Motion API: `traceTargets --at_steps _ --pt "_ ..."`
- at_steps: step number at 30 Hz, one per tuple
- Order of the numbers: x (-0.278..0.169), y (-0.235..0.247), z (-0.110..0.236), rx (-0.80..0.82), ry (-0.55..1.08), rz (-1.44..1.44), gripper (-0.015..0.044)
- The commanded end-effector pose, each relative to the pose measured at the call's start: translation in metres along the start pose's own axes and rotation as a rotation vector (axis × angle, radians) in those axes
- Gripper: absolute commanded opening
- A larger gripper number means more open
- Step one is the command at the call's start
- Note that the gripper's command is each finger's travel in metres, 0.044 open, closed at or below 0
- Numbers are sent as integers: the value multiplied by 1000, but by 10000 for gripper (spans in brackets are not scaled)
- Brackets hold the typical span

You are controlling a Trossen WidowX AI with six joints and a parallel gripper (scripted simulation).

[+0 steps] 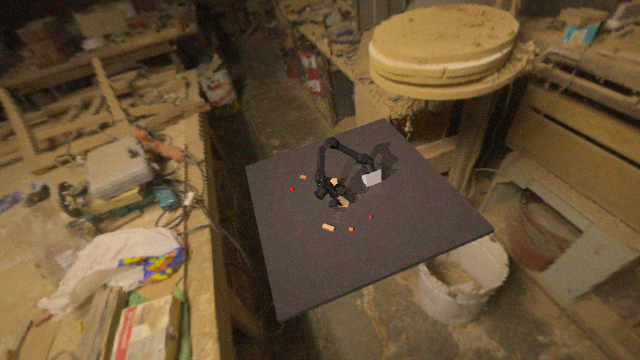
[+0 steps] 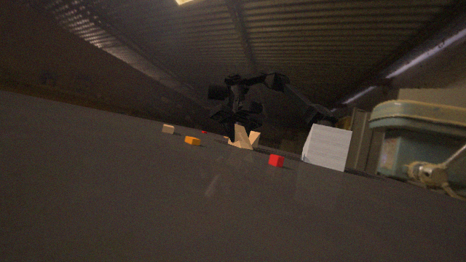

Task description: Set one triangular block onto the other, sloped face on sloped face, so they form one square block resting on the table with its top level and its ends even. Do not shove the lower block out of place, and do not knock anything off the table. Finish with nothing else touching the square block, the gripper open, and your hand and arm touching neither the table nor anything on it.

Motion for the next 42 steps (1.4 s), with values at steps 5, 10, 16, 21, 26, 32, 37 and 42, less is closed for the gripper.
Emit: traceTargets --at_steps 5,10,16,21,26,32,37,42 --pt "-1 0 0 2 4 5 105" --pt "1 0 3 0 0 0 0" --pt "11 -2 5 19 123 4 0" --pt "23 -4 7 38 252 5 0" --pt "34 -6 8 57 380 6 0" --pt "48 -8 6 79 534 7 0" --pt "60 -10 4 97 662 7 0" --pt "71 -12 0 115 789 8 0"
Point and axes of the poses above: the point midway between the two fingers, 35 mm back from their tips, its own z axis back along the fingers, its own y axis across the jaws, x = y × z, the point moved 2 cm from there along z, back along the fingers, and after that the axes turned 9 degrees about z, right-handed, at the moved point
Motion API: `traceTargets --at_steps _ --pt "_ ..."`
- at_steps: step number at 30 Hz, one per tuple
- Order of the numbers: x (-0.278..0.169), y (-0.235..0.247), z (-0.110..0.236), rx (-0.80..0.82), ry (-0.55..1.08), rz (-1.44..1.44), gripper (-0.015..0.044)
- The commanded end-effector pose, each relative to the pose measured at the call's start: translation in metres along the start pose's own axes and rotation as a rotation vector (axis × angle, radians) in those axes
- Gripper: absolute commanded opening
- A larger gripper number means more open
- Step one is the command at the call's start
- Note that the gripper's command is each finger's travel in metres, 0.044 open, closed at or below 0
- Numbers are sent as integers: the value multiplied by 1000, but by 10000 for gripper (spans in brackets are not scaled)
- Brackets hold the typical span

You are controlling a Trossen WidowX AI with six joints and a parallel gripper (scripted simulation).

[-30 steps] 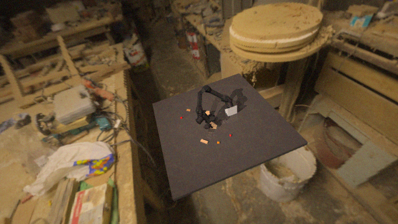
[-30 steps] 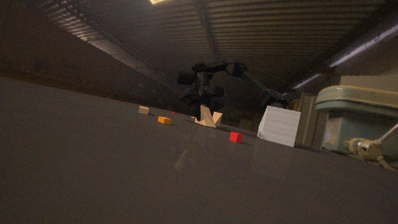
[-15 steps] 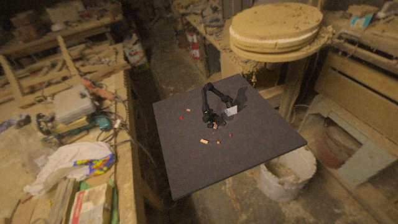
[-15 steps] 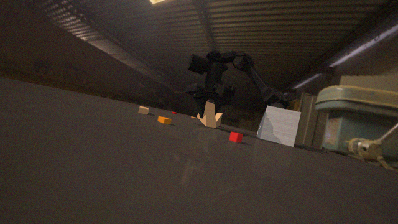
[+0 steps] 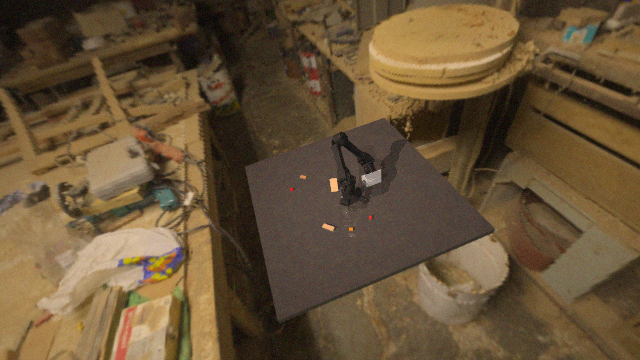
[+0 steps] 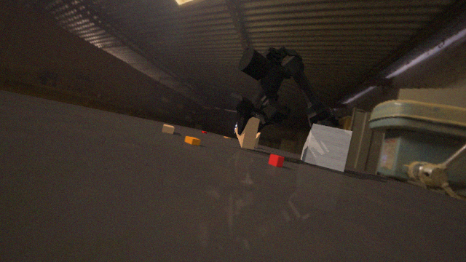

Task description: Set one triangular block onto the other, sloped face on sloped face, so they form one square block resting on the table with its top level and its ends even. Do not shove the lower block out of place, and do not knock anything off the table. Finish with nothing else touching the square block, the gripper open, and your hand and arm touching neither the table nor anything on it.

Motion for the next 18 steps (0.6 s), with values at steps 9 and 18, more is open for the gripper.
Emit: traceTargets --at_steps 9,18 --pt "26 -4 6 42 296 -4 0" --pt "47 -7 6 76 529 -4 0"
Point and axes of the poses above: the point midway between the two fingers, 35 mm back from their tips, its own z axis back along the fingers, its own y axis across the jaws, x = y × z, the point moved 2 cm from there along z, back along the fingers, and after that the axes turned 9 degrees about z, right-handed, at the moved point
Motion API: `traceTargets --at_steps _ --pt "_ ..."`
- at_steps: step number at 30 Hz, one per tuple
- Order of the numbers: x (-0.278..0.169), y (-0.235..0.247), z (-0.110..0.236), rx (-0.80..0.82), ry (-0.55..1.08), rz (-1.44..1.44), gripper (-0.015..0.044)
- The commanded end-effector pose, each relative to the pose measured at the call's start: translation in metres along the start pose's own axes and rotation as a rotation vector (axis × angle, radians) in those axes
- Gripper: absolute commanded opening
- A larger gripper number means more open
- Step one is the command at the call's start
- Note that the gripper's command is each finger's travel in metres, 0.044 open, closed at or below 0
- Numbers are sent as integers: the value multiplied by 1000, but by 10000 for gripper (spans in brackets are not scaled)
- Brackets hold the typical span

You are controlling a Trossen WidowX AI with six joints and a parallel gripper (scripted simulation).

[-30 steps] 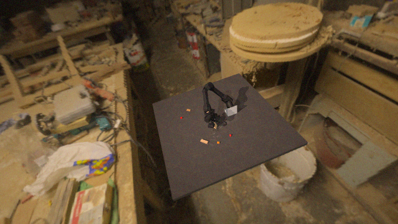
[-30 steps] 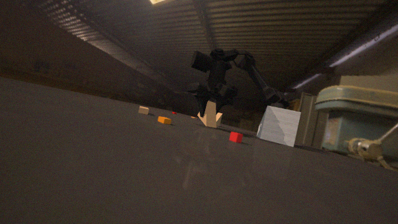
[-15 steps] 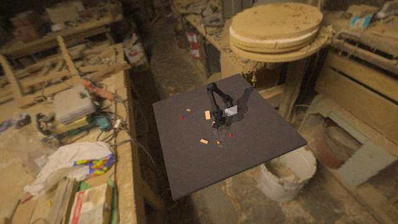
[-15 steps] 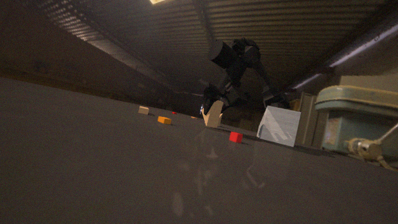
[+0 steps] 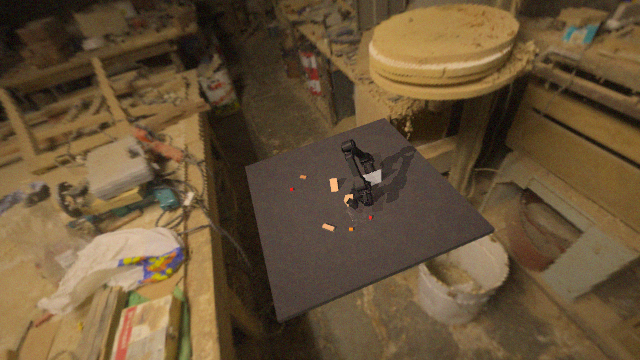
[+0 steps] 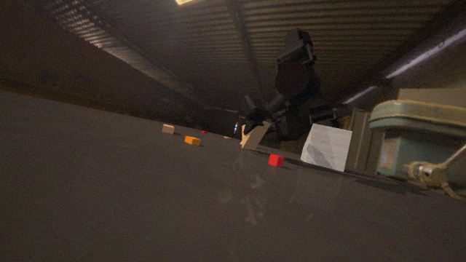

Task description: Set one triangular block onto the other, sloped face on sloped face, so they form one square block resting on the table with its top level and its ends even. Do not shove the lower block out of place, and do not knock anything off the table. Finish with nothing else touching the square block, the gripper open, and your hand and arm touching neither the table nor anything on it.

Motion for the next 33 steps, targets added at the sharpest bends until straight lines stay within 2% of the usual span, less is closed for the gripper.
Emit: traceTargets --at_steps 1,2,18,28,30,33 --pt "6 -2 3 6 93 -5 0" --pt "2 0 1 4 26 -1 26" --pt "2 0 1 4 26 -1 440" --pt "0 0 3 4 26 -1 440" --pt "-12 -1 15 2 24 -1 440" --pt "-49 4 53 0 24 -4 440"
Point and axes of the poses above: the point midway between the two fingers, 35 mm back from their tips, its own z axis back along the fingers, its own y axis across the jaws, x = y × z, the point moved 2 cm from there along z, back along the fingers, and after that the axes turned 9 degrees about z, right-handed, at the moved point
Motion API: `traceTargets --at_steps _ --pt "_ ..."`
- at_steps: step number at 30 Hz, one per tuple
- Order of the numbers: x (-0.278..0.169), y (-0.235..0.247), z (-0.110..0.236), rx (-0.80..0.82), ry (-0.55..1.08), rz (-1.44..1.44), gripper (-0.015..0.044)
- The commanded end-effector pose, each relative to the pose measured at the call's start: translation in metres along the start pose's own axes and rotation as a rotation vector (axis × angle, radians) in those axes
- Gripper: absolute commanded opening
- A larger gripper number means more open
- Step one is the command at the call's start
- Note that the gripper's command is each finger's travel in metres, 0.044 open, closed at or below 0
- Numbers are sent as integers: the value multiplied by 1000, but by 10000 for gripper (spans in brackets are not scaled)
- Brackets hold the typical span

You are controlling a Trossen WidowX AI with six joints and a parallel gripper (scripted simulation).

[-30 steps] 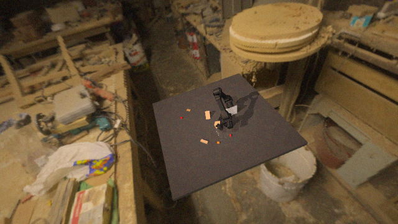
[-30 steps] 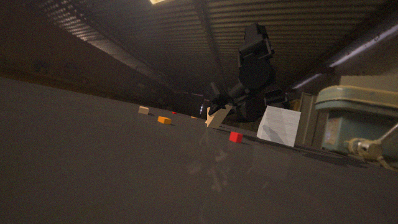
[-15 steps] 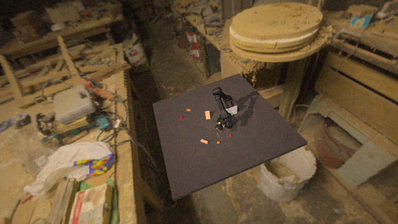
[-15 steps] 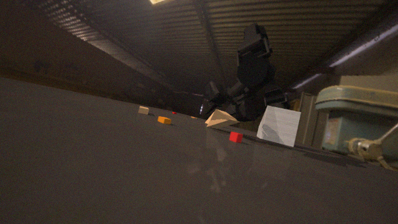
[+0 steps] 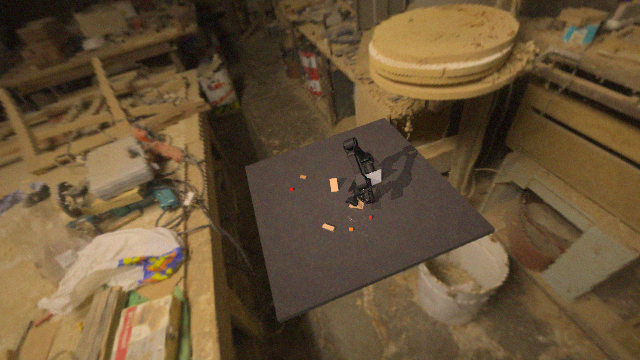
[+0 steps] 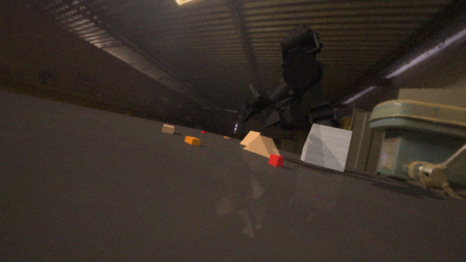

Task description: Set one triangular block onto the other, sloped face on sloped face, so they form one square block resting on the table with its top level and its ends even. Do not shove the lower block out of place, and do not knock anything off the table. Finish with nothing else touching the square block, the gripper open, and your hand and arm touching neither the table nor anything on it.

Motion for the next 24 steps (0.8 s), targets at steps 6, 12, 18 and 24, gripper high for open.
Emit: traceTargets --at_steps 6,12,18,24 --pt "-46 8 48 -24 6 -38 440" --pt "22 -12 82 -48 -16 -38 440" --pt "79 -14 98 -31 -22 -34 440" --pt "79 -16 92 -32 -23 -34 440"
Point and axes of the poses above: the point midway between the two fingers, 35 mm back from their tips, its own z axis back along the fingers, its own y axis across the jaws, x = y × z, the point moved 2 cm from there along z, back along the fingers, and after that the axes turned 9 degrees about z, right-handed, at the moved point
